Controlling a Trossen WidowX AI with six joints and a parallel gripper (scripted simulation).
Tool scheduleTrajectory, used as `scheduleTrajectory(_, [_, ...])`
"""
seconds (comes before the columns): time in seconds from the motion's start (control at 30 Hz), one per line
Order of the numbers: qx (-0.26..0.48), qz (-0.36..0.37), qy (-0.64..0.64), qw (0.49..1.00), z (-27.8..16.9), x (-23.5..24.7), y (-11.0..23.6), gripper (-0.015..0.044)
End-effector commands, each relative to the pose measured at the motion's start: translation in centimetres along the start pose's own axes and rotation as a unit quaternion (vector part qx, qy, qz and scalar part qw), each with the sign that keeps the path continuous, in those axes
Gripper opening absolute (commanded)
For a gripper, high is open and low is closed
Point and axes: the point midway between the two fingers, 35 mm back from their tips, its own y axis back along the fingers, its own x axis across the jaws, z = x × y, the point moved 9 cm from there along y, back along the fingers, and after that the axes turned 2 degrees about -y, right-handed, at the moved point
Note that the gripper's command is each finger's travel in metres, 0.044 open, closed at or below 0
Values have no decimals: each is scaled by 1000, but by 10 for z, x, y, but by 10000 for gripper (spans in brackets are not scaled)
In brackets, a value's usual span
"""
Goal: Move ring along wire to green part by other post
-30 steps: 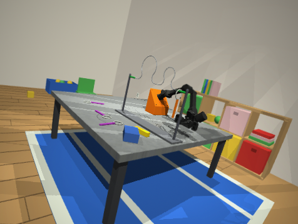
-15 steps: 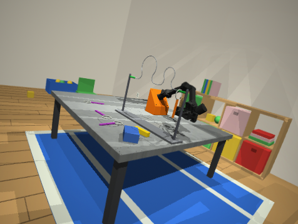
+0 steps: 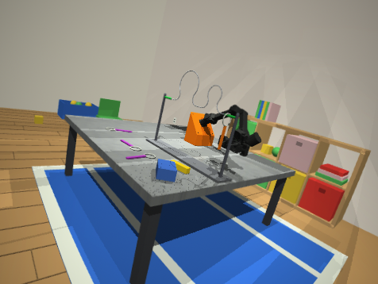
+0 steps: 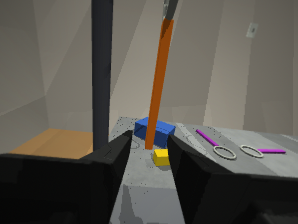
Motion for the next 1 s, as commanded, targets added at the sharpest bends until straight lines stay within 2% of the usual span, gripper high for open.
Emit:
scheduleTrajectory(0.0, [4, 0, 2, 1000, -5, -1, -6, 160])
scheduleTrajectory(0.97, [3, 1, 2, 1000, -5, -1, -53, 160])
